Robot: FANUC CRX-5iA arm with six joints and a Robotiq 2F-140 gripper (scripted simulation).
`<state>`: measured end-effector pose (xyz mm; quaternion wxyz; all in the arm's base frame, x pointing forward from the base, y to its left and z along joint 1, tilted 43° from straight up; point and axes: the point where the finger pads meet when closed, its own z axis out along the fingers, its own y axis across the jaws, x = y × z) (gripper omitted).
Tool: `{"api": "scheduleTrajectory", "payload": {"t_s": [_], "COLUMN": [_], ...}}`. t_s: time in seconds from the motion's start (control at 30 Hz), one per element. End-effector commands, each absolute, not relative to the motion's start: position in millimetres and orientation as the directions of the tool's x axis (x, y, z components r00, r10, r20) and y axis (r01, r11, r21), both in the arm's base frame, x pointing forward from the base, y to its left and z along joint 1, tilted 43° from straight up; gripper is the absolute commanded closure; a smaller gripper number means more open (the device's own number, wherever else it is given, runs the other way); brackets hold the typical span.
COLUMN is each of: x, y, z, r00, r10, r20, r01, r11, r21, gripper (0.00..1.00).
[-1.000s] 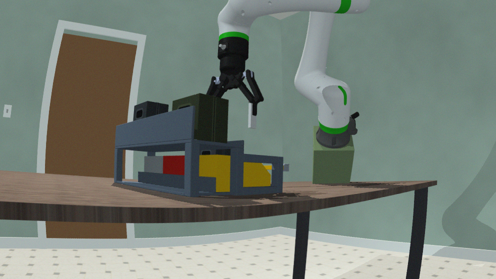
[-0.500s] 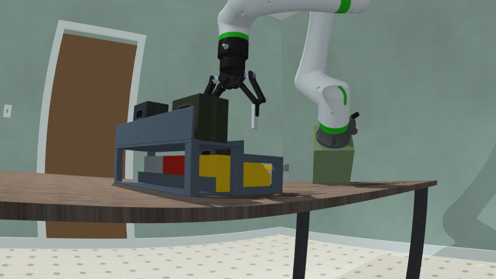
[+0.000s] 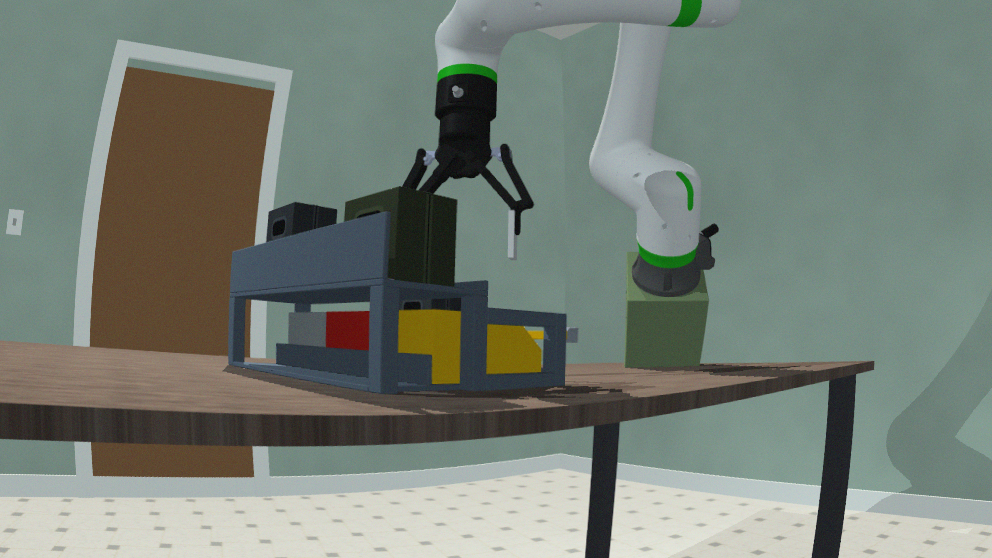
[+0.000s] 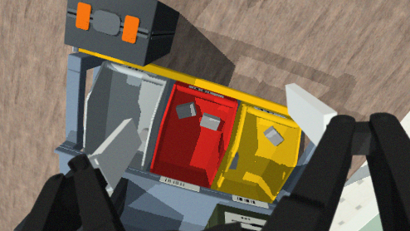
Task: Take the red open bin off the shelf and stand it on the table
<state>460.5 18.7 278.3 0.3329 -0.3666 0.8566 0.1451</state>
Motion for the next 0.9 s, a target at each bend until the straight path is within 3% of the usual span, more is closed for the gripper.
{"api": "scheduleTrajectory", "payload": {"t_s": [0.0,0.43,0.6,0.87], "x": [460.6,460.6,460.6,460.6], "y": [18.4,18.4,18.4,18.4], "z": [278.4,278.4,278.4,278.4], "r00": [-0.364,-0.322,-0.099,-0.099], "r10": [-0.651,-0.680,-0.797,-0.797], "r20": [-0.666,-0.659,-0.596,-0.596], "r01": [-0.807,-0.825,-0.880,-0.880], "r11": [0.577,0.543,0.350,0.350], "r21": [-0.123,-0.157,-0.321,-0.321], "gripper": [0.00,0.00,0.00,0.00]}}
